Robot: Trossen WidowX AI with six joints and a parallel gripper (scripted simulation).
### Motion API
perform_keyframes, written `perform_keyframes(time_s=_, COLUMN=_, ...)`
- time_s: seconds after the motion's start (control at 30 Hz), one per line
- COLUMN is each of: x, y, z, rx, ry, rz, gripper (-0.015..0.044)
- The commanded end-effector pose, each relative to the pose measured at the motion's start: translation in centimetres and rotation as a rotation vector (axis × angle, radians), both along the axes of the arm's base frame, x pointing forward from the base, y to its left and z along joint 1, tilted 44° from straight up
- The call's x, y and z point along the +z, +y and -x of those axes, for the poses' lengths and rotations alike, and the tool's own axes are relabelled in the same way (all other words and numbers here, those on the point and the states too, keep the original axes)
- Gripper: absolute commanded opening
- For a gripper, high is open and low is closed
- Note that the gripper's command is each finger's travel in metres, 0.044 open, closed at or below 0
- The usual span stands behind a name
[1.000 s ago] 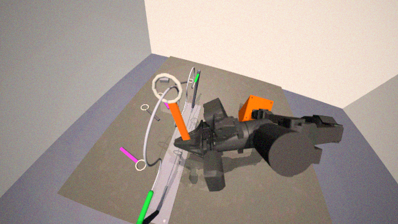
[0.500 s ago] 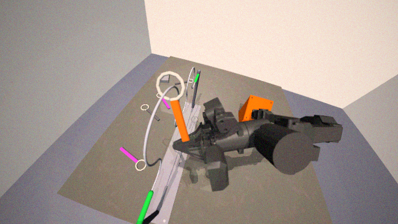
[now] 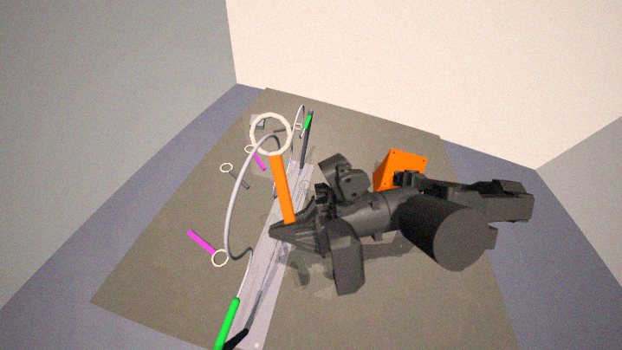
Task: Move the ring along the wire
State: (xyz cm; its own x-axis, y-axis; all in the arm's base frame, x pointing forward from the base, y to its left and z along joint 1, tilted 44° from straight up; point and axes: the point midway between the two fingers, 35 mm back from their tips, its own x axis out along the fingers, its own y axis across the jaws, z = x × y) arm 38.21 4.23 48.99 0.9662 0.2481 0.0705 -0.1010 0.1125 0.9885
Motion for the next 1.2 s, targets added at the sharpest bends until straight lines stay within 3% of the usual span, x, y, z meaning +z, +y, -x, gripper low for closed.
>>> perform_keyframes(time_s=0.0, x=0.1, y=0.0, z=0.0, rx=-0.002, ry=-0.008, rz=-0.058, gripper=-0.0150)
perform_keyframes(time_s=1.17, x=1.5, y=-0.1, z=0.1, rx=-0.002, ry=-0.089, rz=-0.488, gripper=-0.0150)
